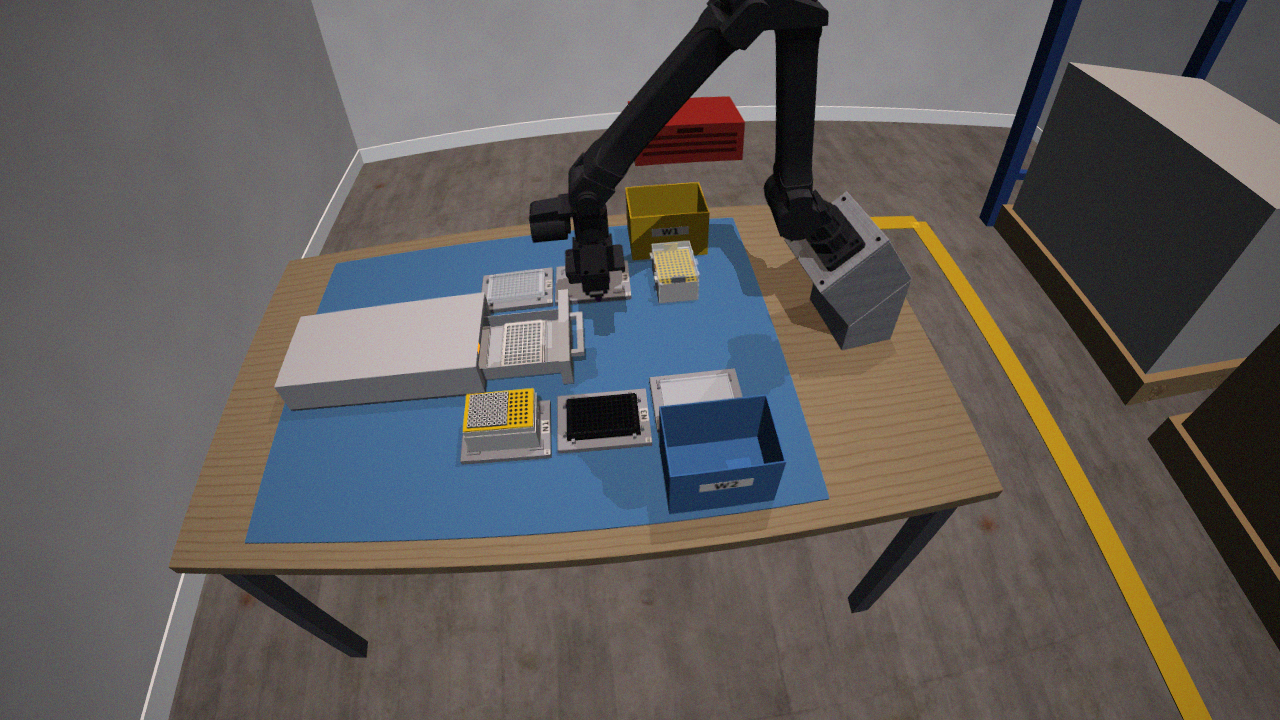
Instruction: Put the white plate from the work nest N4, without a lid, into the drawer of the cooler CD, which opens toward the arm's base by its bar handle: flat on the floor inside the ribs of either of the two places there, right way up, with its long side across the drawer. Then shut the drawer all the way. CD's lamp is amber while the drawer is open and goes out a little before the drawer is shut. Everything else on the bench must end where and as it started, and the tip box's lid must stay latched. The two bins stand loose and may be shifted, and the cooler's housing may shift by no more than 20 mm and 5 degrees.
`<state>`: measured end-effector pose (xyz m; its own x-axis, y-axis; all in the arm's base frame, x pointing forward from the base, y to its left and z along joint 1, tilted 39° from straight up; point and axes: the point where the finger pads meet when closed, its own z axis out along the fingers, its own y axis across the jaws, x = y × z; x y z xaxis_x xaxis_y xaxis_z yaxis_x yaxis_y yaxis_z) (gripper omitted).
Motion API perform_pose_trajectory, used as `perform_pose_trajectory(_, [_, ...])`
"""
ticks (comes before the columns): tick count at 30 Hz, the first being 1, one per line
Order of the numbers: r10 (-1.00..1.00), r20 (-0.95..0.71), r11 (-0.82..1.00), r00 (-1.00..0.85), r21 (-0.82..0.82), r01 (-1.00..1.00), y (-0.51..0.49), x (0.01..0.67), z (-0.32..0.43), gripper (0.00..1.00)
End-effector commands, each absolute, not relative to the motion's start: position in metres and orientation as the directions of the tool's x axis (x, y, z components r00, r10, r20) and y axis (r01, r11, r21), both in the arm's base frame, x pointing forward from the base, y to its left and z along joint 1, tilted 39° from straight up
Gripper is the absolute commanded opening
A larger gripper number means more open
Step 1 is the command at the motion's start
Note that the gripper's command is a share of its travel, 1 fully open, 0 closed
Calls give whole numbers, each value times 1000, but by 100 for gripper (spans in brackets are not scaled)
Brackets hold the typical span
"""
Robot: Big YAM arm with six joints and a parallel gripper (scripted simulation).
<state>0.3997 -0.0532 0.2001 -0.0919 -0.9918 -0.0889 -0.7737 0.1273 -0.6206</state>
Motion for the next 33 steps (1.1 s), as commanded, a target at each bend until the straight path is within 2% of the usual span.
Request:
perform_pose_trajectory(1, [-992,-85,124,-91,-643,-756,-57,400,206,0])
perform_pose_trajectory(33, [-992,-95,128,-88,-624,-771,-49,424,168,0])
